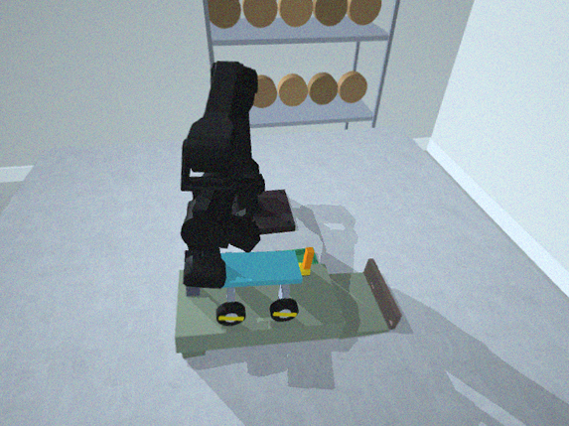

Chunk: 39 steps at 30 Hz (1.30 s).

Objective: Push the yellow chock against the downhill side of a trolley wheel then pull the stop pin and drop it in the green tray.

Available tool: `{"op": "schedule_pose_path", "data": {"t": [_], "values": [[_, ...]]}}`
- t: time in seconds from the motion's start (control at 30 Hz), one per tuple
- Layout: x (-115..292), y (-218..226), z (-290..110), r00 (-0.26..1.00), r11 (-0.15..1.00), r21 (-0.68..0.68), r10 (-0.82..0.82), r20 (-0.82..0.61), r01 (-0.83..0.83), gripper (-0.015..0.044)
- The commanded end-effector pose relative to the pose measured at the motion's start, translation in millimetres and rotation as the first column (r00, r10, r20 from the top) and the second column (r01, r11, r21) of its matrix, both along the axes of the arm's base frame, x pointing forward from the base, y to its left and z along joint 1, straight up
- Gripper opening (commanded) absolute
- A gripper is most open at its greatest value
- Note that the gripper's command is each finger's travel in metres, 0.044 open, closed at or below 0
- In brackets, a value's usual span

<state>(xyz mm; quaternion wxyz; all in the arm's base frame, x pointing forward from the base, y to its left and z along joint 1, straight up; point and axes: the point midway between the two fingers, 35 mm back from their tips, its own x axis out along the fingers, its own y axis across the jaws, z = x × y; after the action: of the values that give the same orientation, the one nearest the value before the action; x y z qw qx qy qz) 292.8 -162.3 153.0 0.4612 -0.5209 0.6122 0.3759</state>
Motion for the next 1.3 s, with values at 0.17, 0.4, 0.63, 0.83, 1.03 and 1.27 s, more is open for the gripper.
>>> {"op": "schedule_pose_path", "data": {"t": [0.17, 0.4, 0.63, 0.83, 1.03, 1.27], "values": [[-0.1, 1.0, 7.3, 1.0, 1.0, -0.003, 0.002, 0.009, -0.002, 0.0], [-0.1, 1.6, 9.5, 1.0, 1.0, -0.003, 0.002, 0.009, -0.002, 0.0], [0.0, 2.2, 11.6, 1.0, 1.0, -0.003, 0.002, 0.009, -0.002, 0.0], [0.0, 2.7, 13.4, 1.0, 1.0, -0.003, 0.002, 0.009, -0.002, 0.0], [0.1, 3.1, 15.2, 1.0, 1.0, -0.003, 0.002, 0.009, -0.002, 0.0], [0.1, 3.6, 17.3, 1.0, 1.0, -0.003, 0.002, 0.009, -0.002, 0.0]]}}
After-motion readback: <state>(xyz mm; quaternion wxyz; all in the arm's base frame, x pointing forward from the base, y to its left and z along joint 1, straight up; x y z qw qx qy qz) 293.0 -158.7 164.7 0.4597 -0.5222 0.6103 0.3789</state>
